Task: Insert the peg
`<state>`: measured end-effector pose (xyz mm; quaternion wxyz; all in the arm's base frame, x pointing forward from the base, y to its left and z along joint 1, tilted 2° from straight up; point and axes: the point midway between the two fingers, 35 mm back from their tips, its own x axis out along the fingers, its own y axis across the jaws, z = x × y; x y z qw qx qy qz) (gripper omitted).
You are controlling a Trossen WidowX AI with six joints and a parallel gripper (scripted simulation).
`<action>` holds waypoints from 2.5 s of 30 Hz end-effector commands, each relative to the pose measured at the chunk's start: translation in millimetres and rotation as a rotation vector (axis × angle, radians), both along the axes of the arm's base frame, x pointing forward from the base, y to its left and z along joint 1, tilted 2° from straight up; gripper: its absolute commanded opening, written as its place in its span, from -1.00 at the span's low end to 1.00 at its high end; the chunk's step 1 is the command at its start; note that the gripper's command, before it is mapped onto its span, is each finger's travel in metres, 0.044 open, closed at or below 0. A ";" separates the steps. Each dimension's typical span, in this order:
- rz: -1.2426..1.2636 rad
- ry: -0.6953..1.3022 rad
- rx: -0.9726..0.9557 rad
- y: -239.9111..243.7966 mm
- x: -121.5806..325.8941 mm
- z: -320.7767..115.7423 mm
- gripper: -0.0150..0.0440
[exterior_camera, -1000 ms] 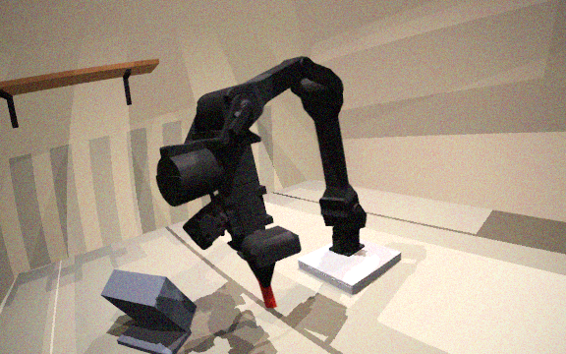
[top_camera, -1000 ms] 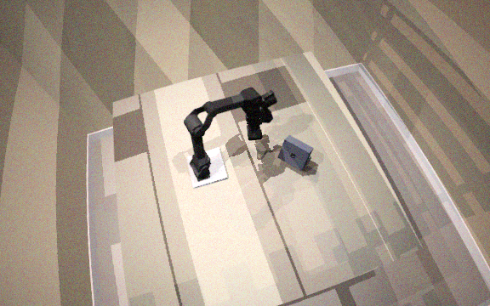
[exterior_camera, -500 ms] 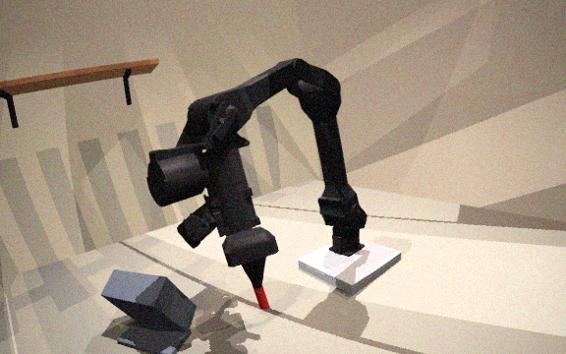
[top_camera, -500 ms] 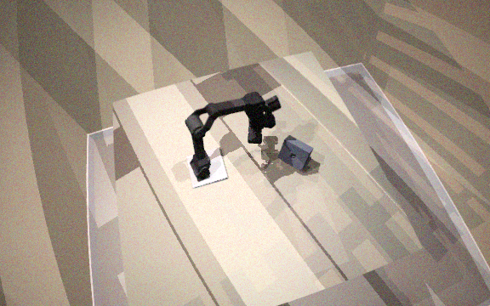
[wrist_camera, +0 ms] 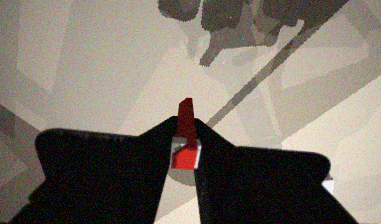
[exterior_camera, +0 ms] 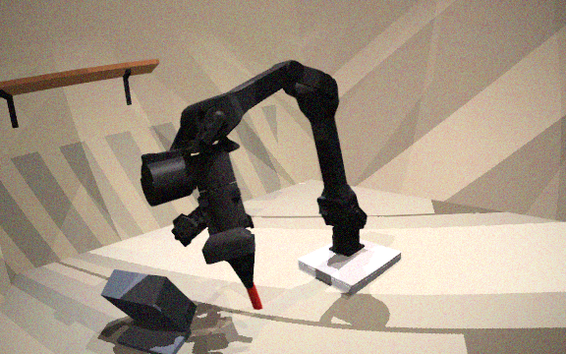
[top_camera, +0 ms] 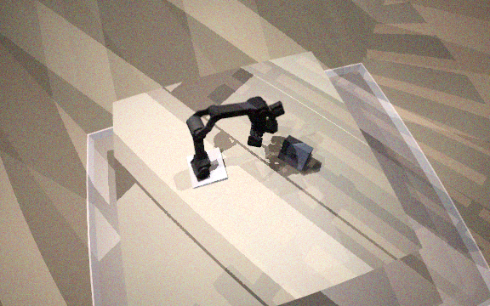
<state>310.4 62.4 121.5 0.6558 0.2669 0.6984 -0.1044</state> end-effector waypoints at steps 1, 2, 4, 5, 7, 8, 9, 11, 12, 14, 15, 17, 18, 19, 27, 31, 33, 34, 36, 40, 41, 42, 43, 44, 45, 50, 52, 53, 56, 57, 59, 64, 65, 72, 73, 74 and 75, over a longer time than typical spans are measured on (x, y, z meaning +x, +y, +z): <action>-0.041 0.007 0.018 -3.5 1.5 -1.3 -0.49; -0.051 0.008 0.022 -4.4 1.9 -1.4 -0.49; -0.071 0.010 0.030 -6.3 2.7 -1.7 -0.49; -0.081 0.011 0.035 -7.3 3.1 -1.8 -0.49; -0.101 0.014 0.043 -9.2 3.9 -2.1 -0.49; -0.111 0.015 0.048 -10.2 4.3 -2.2 -0.49; -0.121 0.016 0.052 -11.1 4.7 -2.3 -0.49; -0.141 0.019 0.060 -13.1 5.4 -2.6 -0.49; -0.151 0.020 0.065 -14.0 5.8 -2.7 -0.49; -0.171 0.022 0.073 -16.0 6.6 -2.9 -0.49; -0.181 0.024 0.078 -17.0 7.0 -3.0 -0.49; -0.201 0.026 0.086 -19.0 7.7 -3.2 -0.49; -0.211 0.027 0.091 -20.0 8.1 -3.3 -0.49; -0.221 0.028 0.095 -21.0 8.4 -3.4 -0.49; -0.300 0.038 0.131 -29.1 11.3 -4.1 -0.49; -0.340 0.043 0.148 -33.2 12.6 -4.4 -0.49; -0.359 0.046 0.157 -35.3 13.3 -4.5 -0.49; -0.369 0.047 0.162 -36.3 13.6 -4.6 -0.49; -0.389 0.049 0.171 -38.5 14.2 -4.7 -0.49; -0.428 0.054 0.189 -42.7 15.4 -4.9 -0.49; -0.437 0.055 0.194 -43.8 15.7 -4.9 -0.49; -0.447 0.057 0.198 -44.9 16.0 -4.9 -0.49; -0.457 0.058 0.203 -45.9 16.3 -5.0 -0.49; -0.466 0.059 0.208 -47.0 16.6 -5.0 -0.49; -0.476 0.060 0.212 -48.1 16.9 -5.0 -0.49; -0.524 0.067 0.235 -53.6 18.3 -5.2 -0.49; -0.543 0.069 0.245 -55.8 18.8 -5.2 -0.49; -0.553 0.070 0.250 -57.0 19.0 -5.2 -0.49; -0.582 0.074 0.264 -60.3 19.8 -5.2 -0.49; -0.591 0.075 0.268 -61.5 20.0 -5.2 -0.49; -0.610 0.078 0.278 -63.7 20.5 -5.2 -0.49; -0.657 0.084 0.302 -69.5 21.6 -5.2 -0.49; -0.667 0.085 0.307 -70.6 21.8 -5.2 -0.49; -0.732 0.094 0.341 -78.8 23.1 -5.0 -0.49; -0.741 0.095 0.346 -80.0 23.3 -5.0 -0.49; -0.751 0.097 0.351 -81.2 23.5 -4.9 -0.49; -0.760 0.098 0.356 -82.4 23.6 -4.9 -0.49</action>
